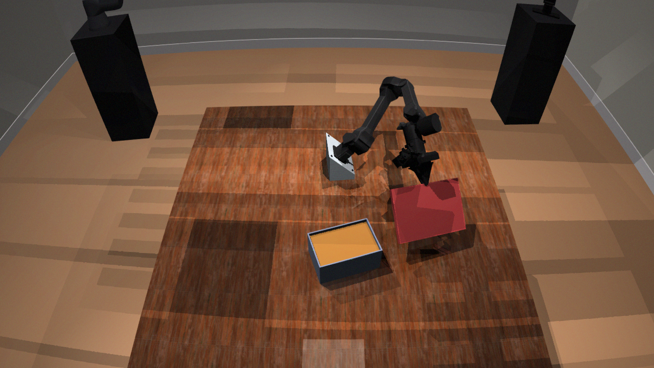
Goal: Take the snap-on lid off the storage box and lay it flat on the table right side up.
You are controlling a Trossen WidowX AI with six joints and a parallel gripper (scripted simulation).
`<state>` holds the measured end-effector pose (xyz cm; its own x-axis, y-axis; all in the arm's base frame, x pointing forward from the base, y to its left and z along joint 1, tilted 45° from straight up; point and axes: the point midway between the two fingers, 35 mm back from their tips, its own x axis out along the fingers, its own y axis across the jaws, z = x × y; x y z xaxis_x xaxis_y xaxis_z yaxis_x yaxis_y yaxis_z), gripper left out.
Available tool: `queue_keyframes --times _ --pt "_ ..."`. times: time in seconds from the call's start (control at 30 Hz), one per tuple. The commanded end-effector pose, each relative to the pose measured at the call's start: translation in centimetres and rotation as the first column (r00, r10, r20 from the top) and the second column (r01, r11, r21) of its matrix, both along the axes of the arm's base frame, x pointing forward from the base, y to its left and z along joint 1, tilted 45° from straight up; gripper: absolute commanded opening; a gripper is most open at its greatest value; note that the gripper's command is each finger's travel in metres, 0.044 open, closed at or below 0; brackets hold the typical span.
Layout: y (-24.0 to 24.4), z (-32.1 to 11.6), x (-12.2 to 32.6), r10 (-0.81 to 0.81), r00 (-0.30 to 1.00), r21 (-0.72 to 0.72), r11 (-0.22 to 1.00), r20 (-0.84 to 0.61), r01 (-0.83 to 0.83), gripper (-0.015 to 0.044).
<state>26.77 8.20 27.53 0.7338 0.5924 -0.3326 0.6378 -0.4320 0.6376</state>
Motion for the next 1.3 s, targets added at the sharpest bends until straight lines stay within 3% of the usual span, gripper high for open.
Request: queue_keyframes --times 0.0,1.27 --pt "0.1 0.0 0.0 -0.01 1.0 0.001 1.0 0.007 0.01 0.0" --pt "2.2 -2.1 0.0 -0.01 1.0 0.002 1.0 0.009 0.01 0.0"
